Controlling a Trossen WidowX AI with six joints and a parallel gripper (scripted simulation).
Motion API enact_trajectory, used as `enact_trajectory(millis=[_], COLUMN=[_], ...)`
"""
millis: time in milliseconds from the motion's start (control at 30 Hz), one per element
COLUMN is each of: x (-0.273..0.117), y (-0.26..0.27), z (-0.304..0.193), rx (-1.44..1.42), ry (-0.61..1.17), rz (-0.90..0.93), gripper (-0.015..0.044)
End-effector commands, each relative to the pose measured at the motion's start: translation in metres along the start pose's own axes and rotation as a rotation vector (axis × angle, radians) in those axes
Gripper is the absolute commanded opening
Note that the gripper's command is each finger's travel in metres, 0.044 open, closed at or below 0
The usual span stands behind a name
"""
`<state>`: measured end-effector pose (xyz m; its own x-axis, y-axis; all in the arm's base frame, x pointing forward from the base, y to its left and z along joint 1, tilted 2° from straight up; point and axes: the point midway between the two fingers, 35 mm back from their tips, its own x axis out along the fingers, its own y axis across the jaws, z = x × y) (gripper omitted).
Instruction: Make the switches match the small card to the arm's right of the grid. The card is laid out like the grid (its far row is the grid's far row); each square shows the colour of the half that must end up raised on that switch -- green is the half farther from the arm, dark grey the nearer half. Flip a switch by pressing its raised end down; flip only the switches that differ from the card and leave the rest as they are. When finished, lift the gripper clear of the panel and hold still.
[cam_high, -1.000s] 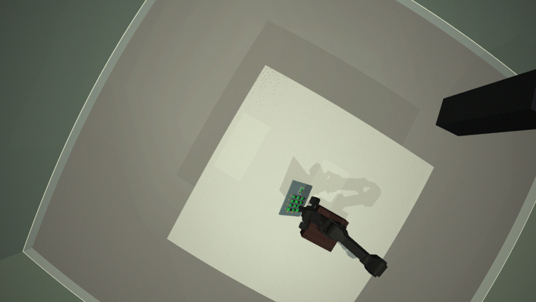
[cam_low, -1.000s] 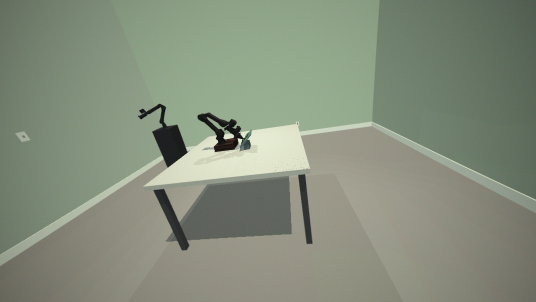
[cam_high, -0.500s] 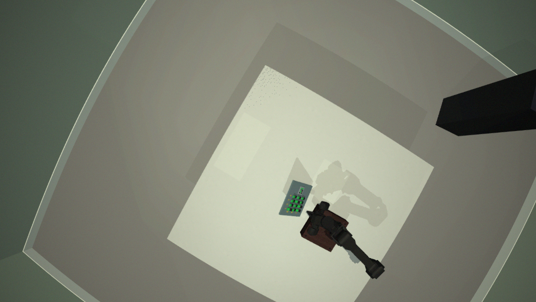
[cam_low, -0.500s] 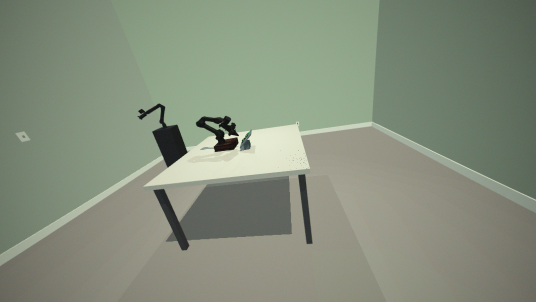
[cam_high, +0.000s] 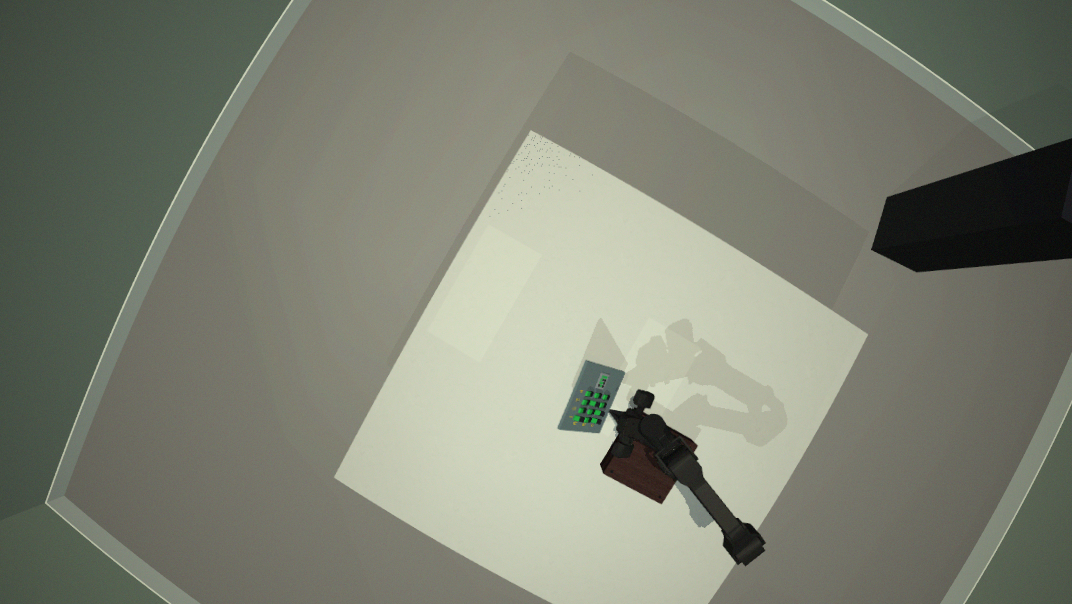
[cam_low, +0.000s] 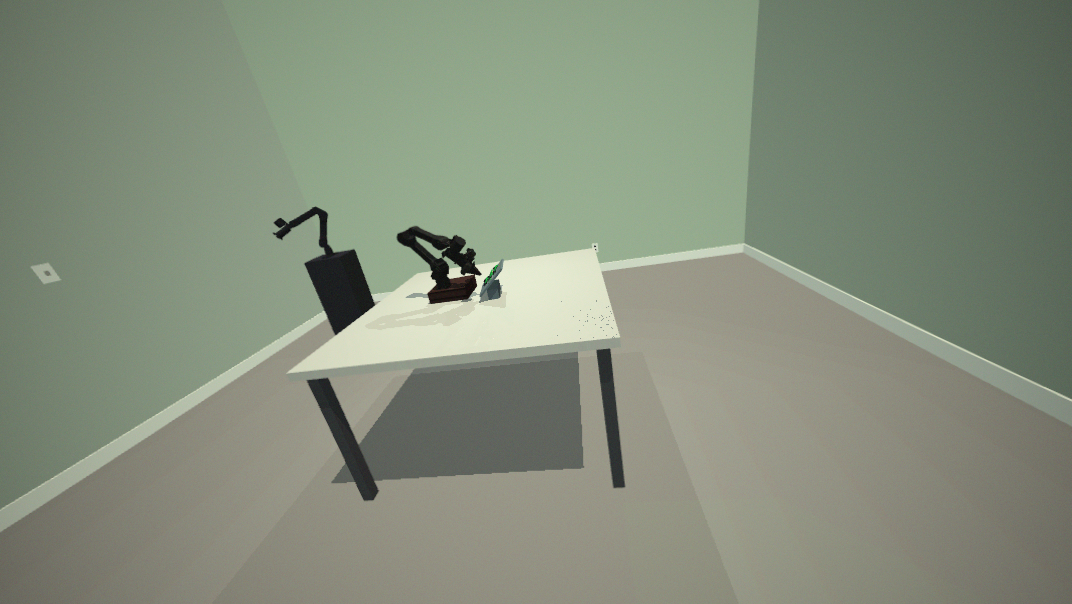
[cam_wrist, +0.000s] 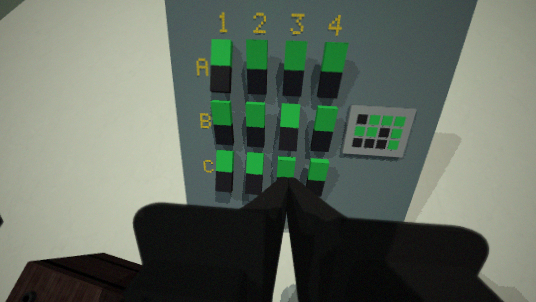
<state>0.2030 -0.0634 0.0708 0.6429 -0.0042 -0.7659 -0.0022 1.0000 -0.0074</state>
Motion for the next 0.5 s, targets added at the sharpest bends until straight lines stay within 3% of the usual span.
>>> enact_trajectory(millis=[0,467], x=[0.008,0.019], y=[0.0,0.001], z=[-0.004,-0.004], rx=[0.011,0.011], ry=[0.013,0.012], rz=[-0.001,-0.001], gripper=[0.0,0.0])
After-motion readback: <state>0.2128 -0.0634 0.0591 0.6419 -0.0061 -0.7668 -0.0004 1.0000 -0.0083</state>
